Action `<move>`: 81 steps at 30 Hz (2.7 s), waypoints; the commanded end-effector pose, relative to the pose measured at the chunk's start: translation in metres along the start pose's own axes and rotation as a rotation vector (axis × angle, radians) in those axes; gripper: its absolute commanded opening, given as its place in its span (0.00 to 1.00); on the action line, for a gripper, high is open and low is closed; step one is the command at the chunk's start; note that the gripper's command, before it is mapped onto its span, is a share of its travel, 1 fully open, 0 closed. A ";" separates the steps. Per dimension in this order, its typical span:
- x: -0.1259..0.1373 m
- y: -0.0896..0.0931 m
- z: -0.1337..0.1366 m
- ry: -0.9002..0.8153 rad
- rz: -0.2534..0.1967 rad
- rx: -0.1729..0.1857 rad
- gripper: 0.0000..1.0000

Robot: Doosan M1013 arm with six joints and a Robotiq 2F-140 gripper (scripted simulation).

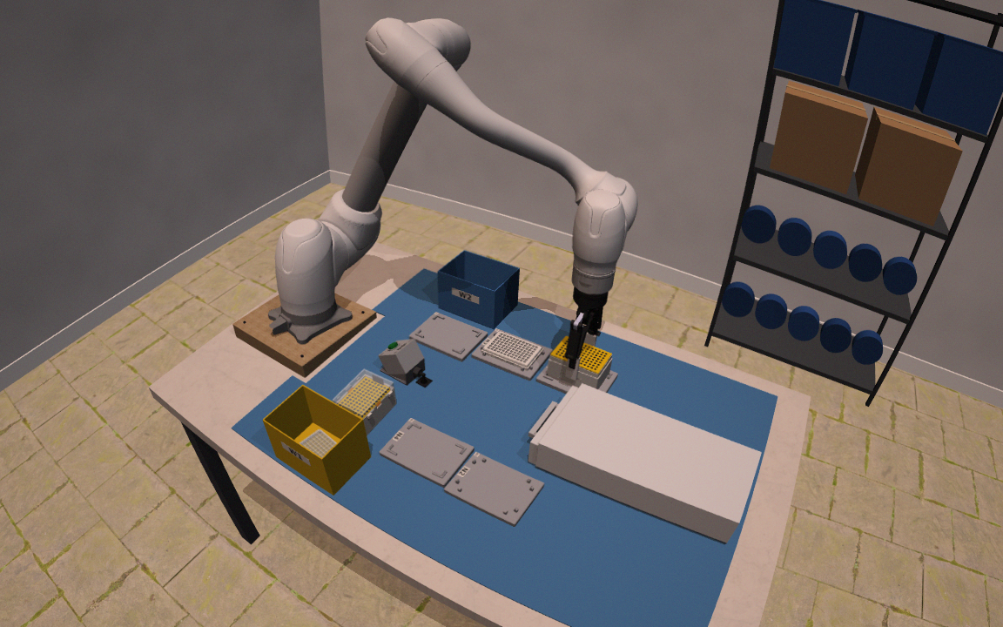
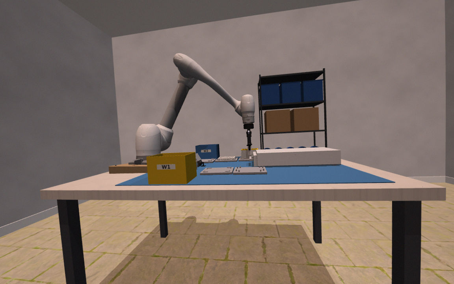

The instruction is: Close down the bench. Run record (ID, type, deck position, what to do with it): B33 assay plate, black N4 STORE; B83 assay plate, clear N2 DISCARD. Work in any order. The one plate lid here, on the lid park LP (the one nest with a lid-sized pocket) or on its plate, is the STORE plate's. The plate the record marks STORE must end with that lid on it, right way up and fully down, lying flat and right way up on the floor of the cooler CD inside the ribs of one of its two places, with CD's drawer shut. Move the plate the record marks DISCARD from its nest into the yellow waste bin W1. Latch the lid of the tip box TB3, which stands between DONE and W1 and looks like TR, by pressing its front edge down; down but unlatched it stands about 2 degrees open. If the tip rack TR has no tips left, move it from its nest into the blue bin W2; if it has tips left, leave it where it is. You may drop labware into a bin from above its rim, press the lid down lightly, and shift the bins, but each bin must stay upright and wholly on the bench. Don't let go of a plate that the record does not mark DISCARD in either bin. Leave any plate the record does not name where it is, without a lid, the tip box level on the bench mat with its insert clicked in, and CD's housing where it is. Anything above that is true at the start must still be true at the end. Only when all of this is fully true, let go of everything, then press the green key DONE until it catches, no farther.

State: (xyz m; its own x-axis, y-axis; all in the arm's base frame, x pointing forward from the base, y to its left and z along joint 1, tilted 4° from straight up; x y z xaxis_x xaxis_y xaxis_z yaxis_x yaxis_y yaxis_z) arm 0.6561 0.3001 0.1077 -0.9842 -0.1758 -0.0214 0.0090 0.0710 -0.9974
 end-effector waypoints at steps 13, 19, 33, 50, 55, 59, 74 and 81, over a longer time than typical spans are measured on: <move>0.000 -0.016 0.000 0.000 0.000 0.000 0.00; 0.000 -0.024 0.000 0.000 0.000 0.000 0.00; 0.000 -0.040 0.000 0.000 0.000 0.000 0.00; 0.000 -0.060 0.000 0.000 0.000 0.000 0.00; 0.000 -0.064 0.000 0.000 0.000 0.000 0.00; 0.000 -0.069 0.000 0.000 0.000 0.000 0.00; 0.000 -0.086 0.000 0.000 0.000 0.000 0.00; 0.000 -0.096 0.000 0.000 0.000 0.000 0.00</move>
State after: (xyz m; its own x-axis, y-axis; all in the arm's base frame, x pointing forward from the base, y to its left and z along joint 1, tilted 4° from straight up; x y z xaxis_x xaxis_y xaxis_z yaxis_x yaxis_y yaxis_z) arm 0.6553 0.2936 0.1996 -0.9842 -0.1758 -0.0215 0.0091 0.0710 -0.9974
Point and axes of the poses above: the point where the finger pads meet when closed, its own y axis out along the fingers, its own z axis across the jaws, x = y × z, the point moved 4 cm from there along -y, back along the fingers, and after that the axes turned 2 degrees about -y, right-handed, at the moved point
